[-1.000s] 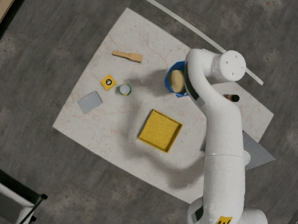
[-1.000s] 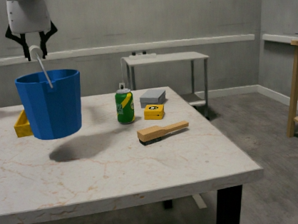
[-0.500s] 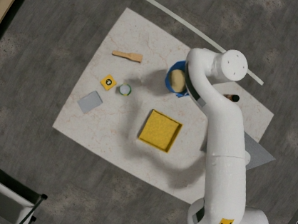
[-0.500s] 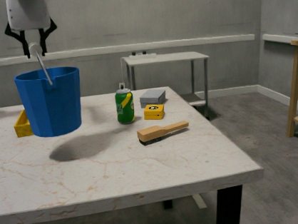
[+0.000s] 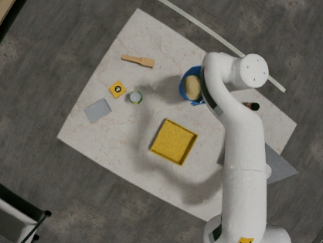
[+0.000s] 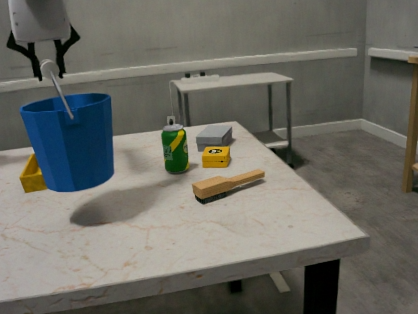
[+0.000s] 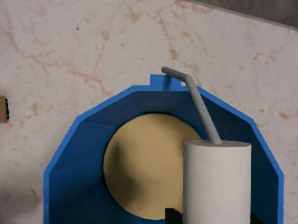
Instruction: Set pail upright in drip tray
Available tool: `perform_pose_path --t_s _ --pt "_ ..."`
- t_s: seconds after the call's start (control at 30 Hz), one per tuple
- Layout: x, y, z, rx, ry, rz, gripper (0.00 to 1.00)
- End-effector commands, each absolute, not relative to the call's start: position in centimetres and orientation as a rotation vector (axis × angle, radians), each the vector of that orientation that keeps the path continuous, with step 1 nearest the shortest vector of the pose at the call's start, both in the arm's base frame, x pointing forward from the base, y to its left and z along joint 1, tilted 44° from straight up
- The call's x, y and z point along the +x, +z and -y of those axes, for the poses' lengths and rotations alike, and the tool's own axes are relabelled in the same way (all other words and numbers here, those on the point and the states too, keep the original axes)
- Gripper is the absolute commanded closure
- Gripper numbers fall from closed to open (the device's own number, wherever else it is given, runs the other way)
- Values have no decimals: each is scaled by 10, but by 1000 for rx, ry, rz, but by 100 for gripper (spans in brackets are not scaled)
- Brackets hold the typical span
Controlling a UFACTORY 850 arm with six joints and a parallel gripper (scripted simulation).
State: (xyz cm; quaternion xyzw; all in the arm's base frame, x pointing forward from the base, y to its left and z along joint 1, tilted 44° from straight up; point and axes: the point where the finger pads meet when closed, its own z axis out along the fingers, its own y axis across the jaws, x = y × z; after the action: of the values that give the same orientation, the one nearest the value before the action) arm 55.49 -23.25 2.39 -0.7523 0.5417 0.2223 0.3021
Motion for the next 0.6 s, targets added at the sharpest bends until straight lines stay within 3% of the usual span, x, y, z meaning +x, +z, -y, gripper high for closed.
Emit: perform_pose_path --t_s 0.0,0.57 --pt "555 25 233 -1995 587 -1437 100" --pt "555 25 233 -1995 587 -1437 100"
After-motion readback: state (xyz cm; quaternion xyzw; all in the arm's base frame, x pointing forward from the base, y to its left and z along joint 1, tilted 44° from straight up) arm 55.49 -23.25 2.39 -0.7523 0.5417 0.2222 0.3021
